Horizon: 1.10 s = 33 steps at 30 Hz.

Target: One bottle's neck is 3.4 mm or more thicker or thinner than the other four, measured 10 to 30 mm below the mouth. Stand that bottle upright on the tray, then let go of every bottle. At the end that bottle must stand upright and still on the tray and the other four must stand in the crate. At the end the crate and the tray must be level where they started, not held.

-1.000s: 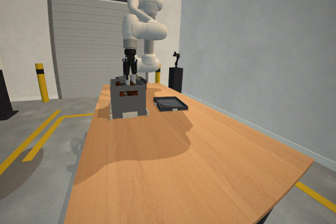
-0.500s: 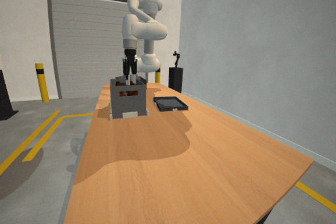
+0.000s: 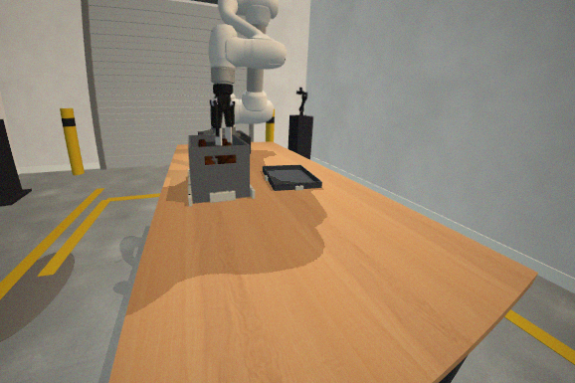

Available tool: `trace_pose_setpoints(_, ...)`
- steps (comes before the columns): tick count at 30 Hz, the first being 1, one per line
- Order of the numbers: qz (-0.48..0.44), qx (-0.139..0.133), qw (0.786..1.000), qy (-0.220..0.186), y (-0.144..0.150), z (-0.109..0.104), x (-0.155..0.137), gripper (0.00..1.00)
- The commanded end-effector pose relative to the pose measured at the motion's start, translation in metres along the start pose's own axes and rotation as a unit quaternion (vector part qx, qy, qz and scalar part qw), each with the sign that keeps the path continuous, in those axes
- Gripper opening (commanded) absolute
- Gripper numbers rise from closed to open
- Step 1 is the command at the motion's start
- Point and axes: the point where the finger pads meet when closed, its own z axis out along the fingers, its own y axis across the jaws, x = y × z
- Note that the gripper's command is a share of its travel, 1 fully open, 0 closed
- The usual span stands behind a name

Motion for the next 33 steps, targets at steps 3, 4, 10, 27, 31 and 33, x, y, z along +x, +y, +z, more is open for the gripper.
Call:
trace_pose_setpoints(3, 0.001, -0.001, 1.000, 0.002, 0.0022, 0.0026, 0.0000, 0.38)
trace_pose_setpoints(4, 0.001, -0.001, 1.000, 0.002, 0.0022, 0.0026, 0.0000, 0.38)
trace_pose_setpoints(10, 0.001, -0.001, 1.000, 0.002, 0.0022, 0.0026, 0.0000, 0.00)
trace_pose_setpoints(27, 0.001, -0.001, 1.000, 0.002, 0.0022, 0.0026, 0.0000, 0.00)
trace_pose_setpoints(31, 0.001, -0.001, 1.000, 0.002, 0.0022, 0.0026, 0.0000, 0.00)
trace_pose_setpoints(33, 0.001, -0.001, 1.000, 0.002, 0.0022, 0.0026, 0.0000, 0.00)
